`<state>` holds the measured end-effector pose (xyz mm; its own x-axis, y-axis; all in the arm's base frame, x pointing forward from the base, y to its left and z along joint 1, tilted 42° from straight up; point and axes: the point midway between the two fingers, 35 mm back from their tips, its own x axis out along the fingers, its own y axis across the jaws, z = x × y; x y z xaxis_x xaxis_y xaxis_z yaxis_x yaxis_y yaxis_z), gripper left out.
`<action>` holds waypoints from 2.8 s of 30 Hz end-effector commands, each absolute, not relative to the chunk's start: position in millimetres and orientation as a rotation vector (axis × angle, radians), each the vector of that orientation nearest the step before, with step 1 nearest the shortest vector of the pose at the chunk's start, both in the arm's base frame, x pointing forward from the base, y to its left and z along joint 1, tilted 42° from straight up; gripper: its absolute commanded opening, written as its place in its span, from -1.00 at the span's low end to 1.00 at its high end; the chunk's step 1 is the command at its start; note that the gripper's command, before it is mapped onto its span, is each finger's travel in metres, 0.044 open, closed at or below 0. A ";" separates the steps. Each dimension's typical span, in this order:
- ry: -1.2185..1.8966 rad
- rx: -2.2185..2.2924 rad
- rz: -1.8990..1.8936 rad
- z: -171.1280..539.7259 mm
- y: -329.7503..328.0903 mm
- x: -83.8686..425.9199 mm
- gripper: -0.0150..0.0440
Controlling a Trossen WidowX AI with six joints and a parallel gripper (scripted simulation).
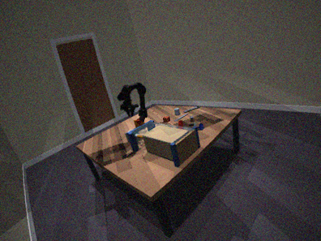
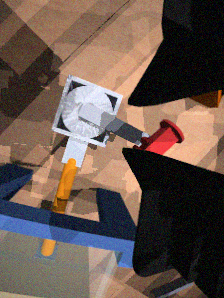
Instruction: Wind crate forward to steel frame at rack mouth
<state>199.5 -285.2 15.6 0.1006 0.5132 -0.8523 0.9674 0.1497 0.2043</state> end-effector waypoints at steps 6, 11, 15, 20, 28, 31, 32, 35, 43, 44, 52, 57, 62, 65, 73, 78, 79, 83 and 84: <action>1.280 0.946 -0.057 34.1 -232.1 203.6 0.84; 1.258 0.902 -0.024 35.1 -227.9 203.5 1.00; 1.258 0.902 -0.024 35.1 -227.9 203.5 1.00; 1.258 0.902 -0.024 33.8 -227.0 203.6 1.00; 1.258 0.902 -0.024 24.1 -219.9 204.3 1.00; 1.258 0.902 -0.024 20.2 -216.9 204.5 1.00; 1.257 0.902 -0.024 18.9 -215.8 204.6 1.00; 1.257 0.902 -0.024 15.0 -212.7 204.7 1.00; 1.257 0.902 -0.023 5.0 -204.2 204.7 1.00; 1.257 0.902 -0.023 3.8 -203.1 204.6 1.00; 1.257 0.902 -0.023 -5.8 -194.1 204.1 1.00; 1.257 0.902 -0.023 -11.6 -188.2 203.5 1.00; 1.257 0.903 -0.022 -17.2 -182.3 202.8 1.00; 1.257 0.903 -0.022 -18.8 -180.5 202.5 1.00; 1.257 0.897 -0.024 -16.8 -183.9 202.8 0.38; 1.257 0.897 -0.024 -16.8 -183.9 202.8 -0.07; 1.257 0.897 -0.024 -16.8 -183.9 202.8 -0.16; 1.257 0.897 -0.024 -16.8 -183.9 202.8 -0.45; 1.257 0.897 -0.024 -16.8 -183.9 202.8 -0.47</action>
